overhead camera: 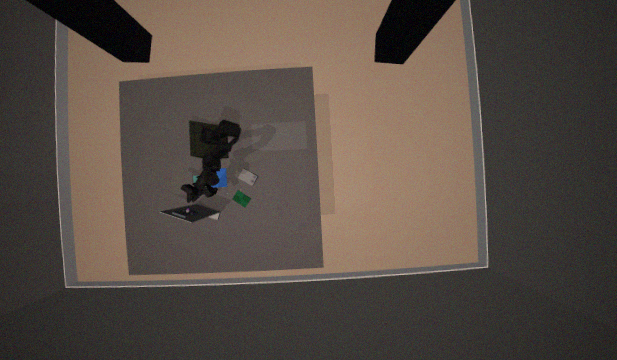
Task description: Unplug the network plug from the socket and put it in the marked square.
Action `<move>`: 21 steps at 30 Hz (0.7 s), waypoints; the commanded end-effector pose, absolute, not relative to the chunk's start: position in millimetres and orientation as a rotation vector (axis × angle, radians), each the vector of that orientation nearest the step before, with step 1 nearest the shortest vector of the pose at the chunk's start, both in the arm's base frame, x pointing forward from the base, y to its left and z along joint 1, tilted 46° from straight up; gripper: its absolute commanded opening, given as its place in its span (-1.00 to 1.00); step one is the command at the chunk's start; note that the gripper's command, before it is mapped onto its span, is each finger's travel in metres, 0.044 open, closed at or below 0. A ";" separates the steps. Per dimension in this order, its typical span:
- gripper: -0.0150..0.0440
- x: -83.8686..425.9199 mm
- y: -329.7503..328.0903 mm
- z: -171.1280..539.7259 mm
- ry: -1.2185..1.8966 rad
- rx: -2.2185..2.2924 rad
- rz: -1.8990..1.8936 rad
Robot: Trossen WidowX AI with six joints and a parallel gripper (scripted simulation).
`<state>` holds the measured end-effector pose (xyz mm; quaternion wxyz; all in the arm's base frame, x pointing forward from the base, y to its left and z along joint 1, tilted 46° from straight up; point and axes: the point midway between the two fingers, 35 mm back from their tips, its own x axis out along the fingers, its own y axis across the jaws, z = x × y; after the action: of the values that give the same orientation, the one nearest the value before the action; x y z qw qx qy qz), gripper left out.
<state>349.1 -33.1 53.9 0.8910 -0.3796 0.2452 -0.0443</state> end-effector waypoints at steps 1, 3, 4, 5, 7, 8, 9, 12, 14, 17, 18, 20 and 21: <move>0.04 356.9 -33.3 54.6 0.502 -0.791 -0.091; 0.04 359.6 -33.5 54.1 0.502 -0.791 -0.091; 0.04 361.0 -33.6 53.8 0.502 -0.791 -0.091; 0.04 362.4 -33.7 53.5 0.502 -0.791 -0.091; 0.04 365.1 -33.9 53.0 0.502 -0.791 -0.091; 0.04 366.5 -34.1 52.7 0.501 -0.791 -0.091; 0.04 367.8 -34.2 52.4 0.501 -0.791 -0.091; 0.04 371.9 -34.5 51.4 0.501 -0.791 -0.092; 0.04 374.6 -34.8 50.7 0.501 -0.791 -0.092; 0.04 378.6 -35.2 49.6 0.501 -0.791 -0.092; 0.04 380.0 -35.3 49.3 0.501 -0.791 -0.092; 0.04 382.6 -35.6 48.5 0.500 -0.791 -0.092; 0.04 384.0 -35.7 48.1 0.500 -0.791 -0.092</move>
<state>377.6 -35.4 47.8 0.8912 -0.3796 0.2444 -0.0446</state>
